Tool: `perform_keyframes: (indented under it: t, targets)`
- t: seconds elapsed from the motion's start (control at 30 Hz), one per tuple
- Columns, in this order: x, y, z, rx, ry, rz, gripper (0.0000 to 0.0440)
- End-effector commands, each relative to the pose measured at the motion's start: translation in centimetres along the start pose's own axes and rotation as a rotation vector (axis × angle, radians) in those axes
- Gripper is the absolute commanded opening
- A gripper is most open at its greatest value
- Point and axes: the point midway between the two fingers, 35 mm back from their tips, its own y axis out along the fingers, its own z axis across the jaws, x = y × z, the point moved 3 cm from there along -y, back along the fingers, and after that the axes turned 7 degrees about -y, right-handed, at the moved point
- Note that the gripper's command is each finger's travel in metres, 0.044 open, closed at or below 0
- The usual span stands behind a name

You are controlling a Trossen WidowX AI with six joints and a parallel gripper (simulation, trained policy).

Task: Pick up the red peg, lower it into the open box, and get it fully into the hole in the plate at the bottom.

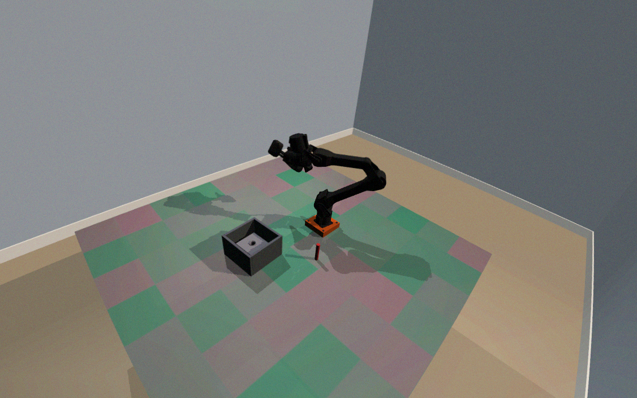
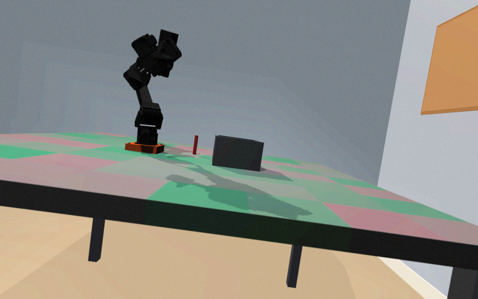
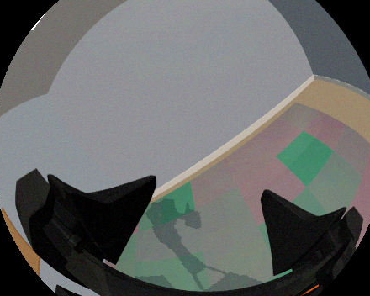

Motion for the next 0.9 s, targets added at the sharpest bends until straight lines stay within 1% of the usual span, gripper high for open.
perform_keyframes:
  t: [0.0, 0.23, 0.47, 0.7, 0.87]
  targets:
    - [-1.3, -0.7, 1.2, 0.045, -0.034, 0.083, 0.044]
    - [-4.4, -3.0, 3.5, 0.149, -0.133, 0.278, 0.044]
    - [-7.4, -6.1, 5.1, 0.245, -0.24, 0.473, 0.044]
    - [-10.3, -9.8, 5.8, 0.32, -0.356, 0.671, 0.044]
    - [-12.2, -12.7, 5.5, 0.347, -0.444, 0.811, 0.044]
